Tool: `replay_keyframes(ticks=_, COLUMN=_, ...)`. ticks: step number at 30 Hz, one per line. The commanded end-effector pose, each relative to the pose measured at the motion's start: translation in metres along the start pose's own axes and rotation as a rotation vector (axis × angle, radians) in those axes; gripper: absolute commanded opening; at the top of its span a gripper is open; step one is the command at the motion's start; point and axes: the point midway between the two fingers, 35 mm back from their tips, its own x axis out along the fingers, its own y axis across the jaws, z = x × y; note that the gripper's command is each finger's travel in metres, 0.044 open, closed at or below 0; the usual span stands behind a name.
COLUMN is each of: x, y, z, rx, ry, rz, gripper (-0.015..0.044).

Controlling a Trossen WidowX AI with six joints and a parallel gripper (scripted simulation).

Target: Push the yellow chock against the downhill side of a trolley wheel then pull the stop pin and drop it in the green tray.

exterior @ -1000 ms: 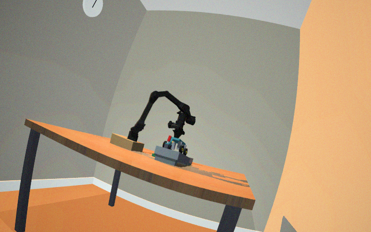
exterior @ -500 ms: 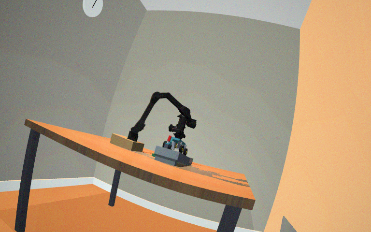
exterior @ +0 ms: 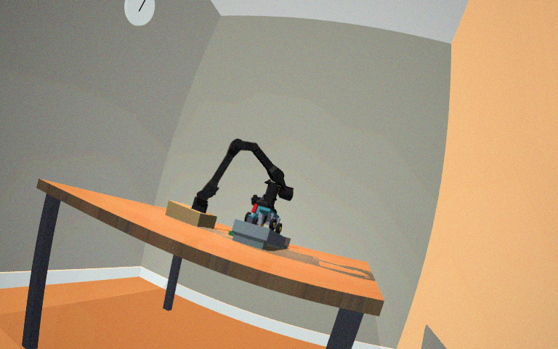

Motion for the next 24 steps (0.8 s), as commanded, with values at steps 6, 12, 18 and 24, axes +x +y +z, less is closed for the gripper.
replay_keyframes(ticks=6, x=0.003, y=0.004, z=0.0, rx=-0.005, ry=0.005, rz=0.004, gripper=0.0)
replay_keyframes(ticks=12, x=0.003, y=0.011, z=0.001, rx=-0.005, ry=0.005, rz=0.004, gripper=0.0)
replay_keyframes(ticks=18, x=0.003, y=0.018, z=0.002, rx=-0.005, ry=0.005, rz=0.005, gripper=0.0)
replay_keyframes(ticks=24, x=0.002, y=0.024, z=0.002, rx=-0.005, ry=0.005, rz=0.005, gripper=0.0)
